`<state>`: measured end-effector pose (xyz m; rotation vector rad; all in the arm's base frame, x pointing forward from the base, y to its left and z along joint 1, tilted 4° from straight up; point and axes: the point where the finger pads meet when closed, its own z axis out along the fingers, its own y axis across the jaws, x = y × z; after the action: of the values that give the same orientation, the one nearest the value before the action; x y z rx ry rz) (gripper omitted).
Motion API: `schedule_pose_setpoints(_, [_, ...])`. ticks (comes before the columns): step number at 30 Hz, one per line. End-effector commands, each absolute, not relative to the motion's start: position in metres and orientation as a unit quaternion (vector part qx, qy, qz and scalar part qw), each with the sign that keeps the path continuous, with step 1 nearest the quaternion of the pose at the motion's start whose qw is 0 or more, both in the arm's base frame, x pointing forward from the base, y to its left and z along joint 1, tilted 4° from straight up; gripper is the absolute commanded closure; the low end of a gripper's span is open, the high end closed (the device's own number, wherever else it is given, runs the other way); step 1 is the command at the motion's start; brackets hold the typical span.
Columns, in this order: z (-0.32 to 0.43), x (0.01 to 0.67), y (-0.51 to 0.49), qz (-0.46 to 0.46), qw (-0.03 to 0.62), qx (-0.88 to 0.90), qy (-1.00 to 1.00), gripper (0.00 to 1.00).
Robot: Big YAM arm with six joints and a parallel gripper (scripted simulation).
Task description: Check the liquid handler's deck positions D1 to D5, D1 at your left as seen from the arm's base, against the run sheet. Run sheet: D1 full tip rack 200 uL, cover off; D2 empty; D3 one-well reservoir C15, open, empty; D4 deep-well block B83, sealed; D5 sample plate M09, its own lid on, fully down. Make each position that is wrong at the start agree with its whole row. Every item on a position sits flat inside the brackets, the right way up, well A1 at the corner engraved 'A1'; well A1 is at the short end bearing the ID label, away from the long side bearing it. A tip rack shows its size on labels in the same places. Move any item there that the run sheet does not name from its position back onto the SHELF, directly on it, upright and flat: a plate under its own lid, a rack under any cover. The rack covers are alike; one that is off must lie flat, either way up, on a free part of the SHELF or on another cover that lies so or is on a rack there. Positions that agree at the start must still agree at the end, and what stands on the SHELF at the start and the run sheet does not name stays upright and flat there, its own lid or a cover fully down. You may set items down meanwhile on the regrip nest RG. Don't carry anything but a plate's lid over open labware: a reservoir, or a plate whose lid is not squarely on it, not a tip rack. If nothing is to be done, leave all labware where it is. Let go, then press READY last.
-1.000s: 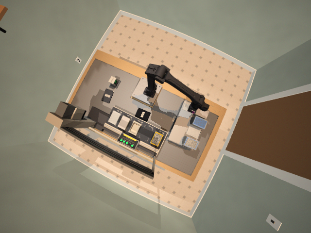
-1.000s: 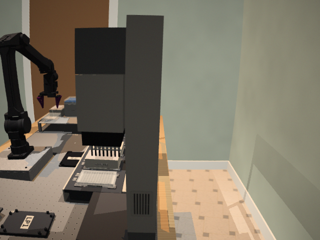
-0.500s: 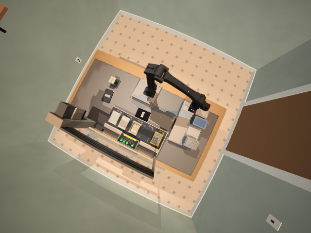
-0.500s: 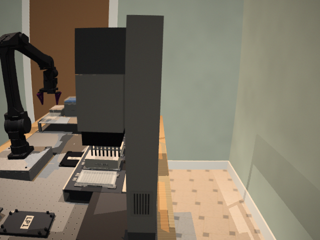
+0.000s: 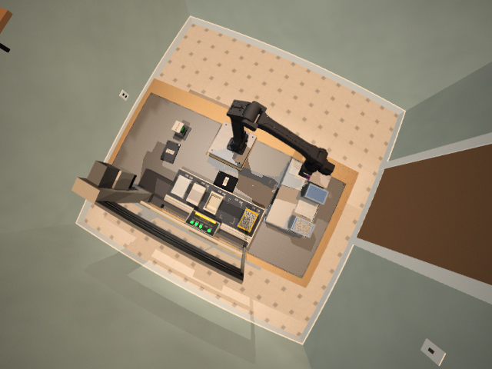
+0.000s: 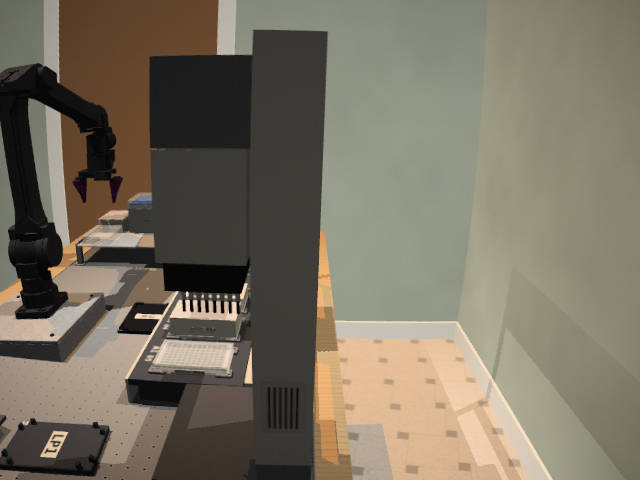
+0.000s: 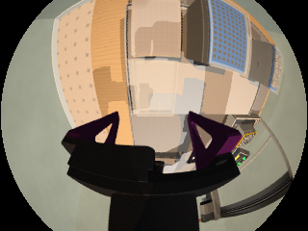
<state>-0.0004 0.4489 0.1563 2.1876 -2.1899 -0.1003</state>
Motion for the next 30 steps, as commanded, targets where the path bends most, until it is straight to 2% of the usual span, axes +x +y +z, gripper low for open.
schedule_pose_setpoints(1, [0.196, 0.009, 0.466, -0.059, -0.008, 0.706, -0.706, 0.00])
schedule_pose_setpoints(3, [0.183, 0.009, 0.468, -0.048, 0.004, 0.705, -0.707, 0.00])
schedule_pose_setpoints(30, [0.234, 0.012, 0.464, -0.055, -0.004, 0.706, -0.707, 0.00])
